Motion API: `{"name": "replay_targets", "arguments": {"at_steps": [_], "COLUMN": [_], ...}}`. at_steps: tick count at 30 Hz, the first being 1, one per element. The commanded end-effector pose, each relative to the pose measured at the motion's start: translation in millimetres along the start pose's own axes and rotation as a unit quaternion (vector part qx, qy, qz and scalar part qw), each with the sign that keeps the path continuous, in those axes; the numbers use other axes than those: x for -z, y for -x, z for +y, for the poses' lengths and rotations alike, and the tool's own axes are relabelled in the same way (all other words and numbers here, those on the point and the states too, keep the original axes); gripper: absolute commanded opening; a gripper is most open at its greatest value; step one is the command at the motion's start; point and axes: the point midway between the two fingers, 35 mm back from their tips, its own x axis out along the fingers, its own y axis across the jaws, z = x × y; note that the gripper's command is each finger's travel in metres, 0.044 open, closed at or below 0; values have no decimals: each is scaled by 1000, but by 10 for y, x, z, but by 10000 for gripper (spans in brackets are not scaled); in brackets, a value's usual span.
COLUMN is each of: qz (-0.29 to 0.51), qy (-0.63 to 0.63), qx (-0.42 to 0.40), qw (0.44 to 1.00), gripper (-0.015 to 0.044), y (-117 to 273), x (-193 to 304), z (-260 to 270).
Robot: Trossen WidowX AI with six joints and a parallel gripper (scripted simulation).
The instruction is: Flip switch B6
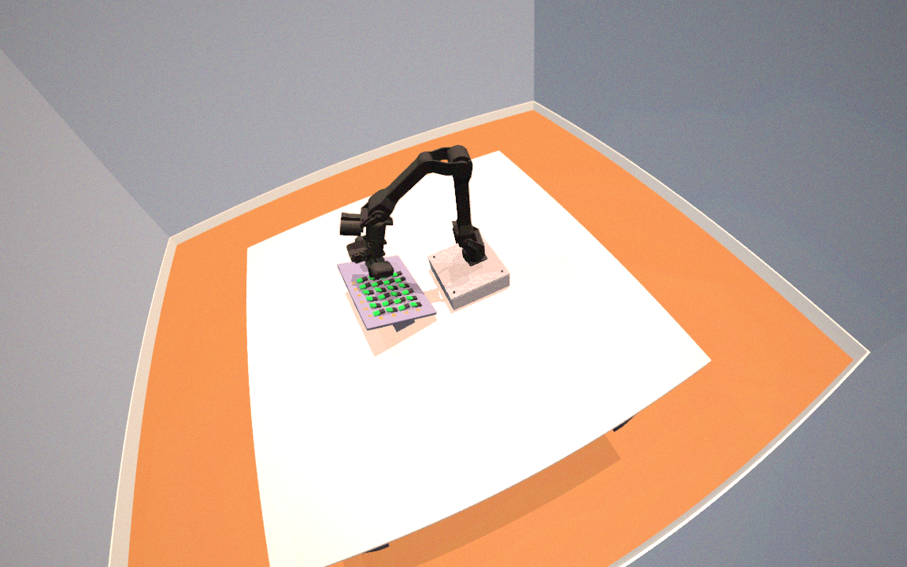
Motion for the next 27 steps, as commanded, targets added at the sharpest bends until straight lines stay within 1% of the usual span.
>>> {"name": "replay_targets", "arguments": {"at_steps": [1,27], "qz": [1,1], "qy": [-2,-2], "qx": [3,3], "qw": [1000,1000], "gripper": [0,0], "y": [-8,-43], "x": [4,3], "z": [-8,-8]}}
